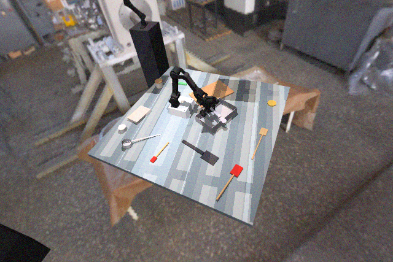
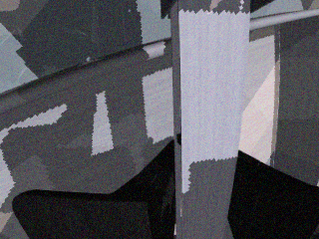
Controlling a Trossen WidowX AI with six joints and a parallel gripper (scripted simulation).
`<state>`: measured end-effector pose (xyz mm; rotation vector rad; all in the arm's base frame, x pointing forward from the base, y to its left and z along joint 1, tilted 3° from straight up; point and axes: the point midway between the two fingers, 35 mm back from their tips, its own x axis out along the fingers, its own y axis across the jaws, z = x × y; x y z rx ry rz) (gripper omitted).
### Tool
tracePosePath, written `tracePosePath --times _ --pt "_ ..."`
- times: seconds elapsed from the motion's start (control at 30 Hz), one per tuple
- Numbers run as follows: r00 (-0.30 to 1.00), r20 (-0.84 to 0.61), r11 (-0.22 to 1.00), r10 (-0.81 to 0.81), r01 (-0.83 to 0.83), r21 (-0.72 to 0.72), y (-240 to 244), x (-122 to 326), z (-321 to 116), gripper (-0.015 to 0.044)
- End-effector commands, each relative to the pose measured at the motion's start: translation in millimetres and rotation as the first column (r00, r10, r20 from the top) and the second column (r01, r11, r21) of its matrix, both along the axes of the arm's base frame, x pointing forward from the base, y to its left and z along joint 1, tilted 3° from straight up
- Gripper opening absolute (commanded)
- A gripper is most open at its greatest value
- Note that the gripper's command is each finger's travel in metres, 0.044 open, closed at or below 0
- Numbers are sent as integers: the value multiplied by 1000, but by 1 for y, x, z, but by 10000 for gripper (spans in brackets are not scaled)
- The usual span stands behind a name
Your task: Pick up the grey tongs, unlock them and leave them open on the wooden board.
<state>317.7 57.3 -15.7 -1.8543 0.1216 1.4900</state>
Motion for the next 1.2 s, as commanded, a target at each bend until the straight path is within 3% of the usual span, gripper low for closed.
tracePosePath --times 0.0,0.07,0.3,0.53,0.93,1.17 --pt "1000 3 1000 1 -1 0 0 0 1 36" --pt "1000 3 1000 1 -1 0 0 0 1 23" --pt "1000 3 1000 1 -1 0 1 1 8 -150" --pt "1000 3 1000 -3 3 -2 4 -2 75 -150" --pt "1000 -4 1000 -5 5 -10 4 -2 77 -150" --pt "996 -90 995 -25 16 -103 2 -1 74 -150"
